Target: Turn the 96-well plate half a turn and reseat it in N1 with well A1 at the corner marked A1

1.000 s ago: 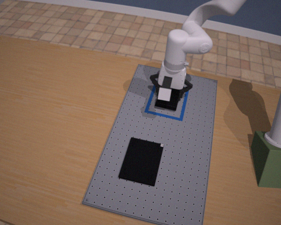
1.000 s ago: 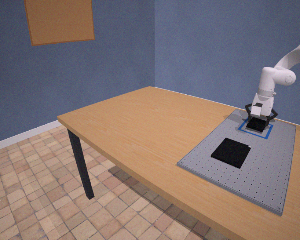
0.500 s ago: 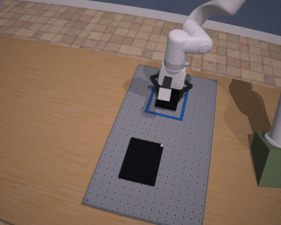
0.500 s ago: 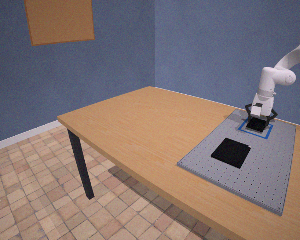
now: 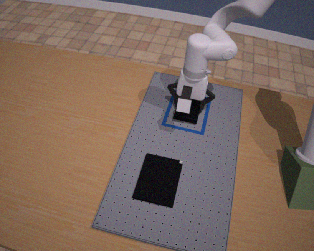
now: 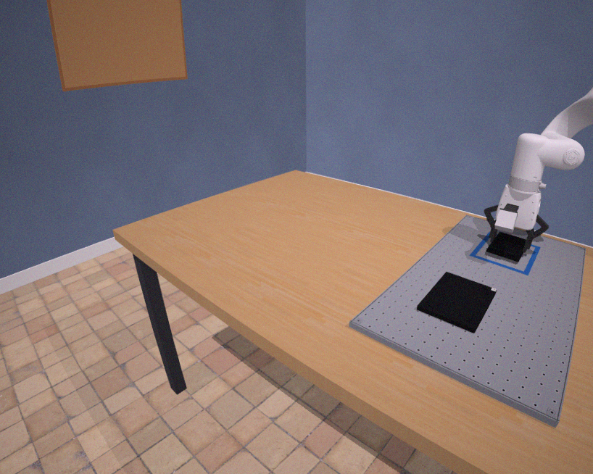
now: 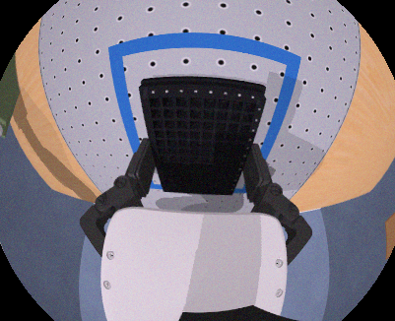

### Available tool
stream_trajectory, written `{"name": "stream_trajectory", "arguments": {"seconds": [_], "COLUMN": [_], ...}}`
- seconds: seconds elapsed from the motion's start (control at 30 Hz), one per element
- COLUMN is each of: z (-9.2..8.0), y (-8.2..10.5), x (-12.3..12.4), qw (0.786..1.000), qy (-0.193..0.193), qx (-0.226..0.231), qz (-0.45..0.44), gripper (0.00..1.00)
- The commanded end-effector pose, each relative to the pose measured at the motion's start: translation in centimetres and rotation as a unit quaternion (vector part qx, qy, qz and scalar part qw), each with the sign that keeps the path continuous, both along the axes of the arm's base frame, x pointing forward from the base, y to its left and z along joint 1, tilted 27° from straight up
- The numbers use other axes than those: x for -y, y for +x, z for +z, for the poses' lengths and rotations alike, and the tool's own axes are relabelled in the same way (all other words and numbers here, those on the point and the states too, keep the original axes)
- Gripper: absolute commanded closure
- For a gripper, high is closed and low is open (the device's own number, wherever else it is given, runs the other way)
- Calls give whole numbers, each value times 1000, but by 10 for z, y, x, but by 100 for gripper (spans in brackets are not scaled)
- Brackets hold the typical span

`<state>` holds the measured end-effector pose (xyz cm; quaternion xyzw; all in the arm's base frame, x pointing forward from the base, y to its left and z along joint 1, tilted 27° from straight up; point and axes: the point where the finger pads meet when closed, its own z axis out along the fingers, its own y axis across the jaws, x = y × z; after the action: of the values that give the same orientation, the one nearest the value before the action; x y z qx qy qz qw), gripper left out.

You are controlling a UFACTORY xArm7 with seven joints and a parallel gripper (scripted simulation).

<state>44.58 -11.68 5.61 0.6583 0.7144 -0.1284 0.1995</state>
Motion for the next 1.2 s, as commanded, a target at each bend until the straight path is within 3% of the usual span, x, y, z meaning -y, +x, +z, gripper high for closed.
{"name": "stream_trajectory", "arguments": {"seconds": [0.0,1.17], "z": [1,-4], "y": [1,2], "x": [-1,2], "qw": [1000,1000], "qy": [0,0], "qx": [2,2], "qz": [1,1], "gripper": [100,100]}}
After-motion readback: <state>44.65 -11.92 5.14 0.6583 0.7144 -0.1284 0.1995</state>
